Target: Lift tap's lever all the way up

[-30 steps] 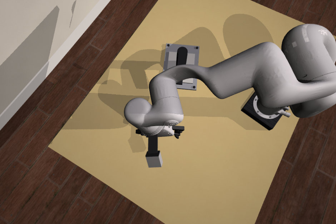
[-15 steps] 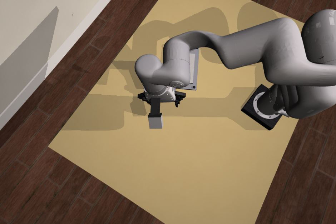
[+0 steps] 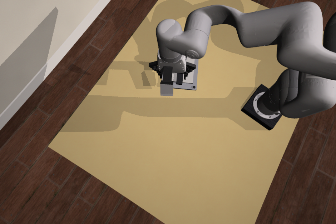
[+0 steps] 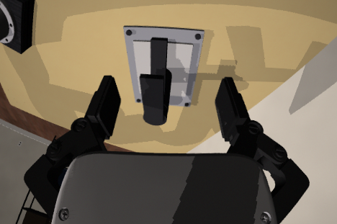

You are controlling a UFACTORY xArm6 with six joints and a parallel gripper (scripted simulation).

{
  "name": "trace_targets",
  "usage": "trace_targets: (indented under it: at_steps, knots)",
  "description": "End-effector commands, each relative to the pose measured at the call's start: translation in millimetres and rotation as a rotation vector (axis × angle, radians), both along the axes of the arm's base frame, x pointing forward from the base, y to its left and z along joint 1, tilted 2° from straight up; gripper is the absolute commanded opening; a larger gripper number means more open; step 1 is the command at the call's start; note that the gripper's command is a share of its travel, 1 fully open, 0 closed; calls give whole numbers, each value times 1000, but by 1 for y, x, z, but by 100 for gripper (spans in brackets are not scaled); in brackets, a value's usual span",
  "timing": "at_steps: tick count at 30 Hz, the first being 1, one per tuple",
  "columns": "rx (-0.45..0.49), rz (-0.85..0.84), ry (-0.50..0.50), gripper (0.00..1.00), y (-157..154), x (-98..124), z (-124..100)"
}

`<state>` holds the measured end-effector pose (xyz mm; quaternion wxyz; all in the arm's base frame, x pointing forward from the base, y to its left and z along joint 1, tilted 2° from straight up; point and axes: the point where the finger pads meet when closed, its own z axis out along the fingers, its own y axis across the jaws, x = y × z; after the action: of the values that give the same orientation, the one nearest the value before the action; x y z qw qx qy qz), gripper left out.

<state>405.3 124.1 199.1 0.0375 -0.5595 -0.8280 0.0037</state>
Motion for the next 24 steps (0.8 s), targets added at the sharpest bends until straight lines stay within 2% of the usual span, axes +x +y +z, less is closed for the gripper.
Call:
trace_targets:
  at_steps: [1, 4, 12, 13, 24]
  knots:
    - [3, -14, -42, 100, -42, 2, 2]
    - [-1, -23, -63, 100, -66, 0, 2]
    - [-4, -27, -73, 100, -77, -2, 2]
    - [-4, -27, -73, 0, -77, -2, 2]
    - [-4, -27, -73, 0, -77, -2, 2]
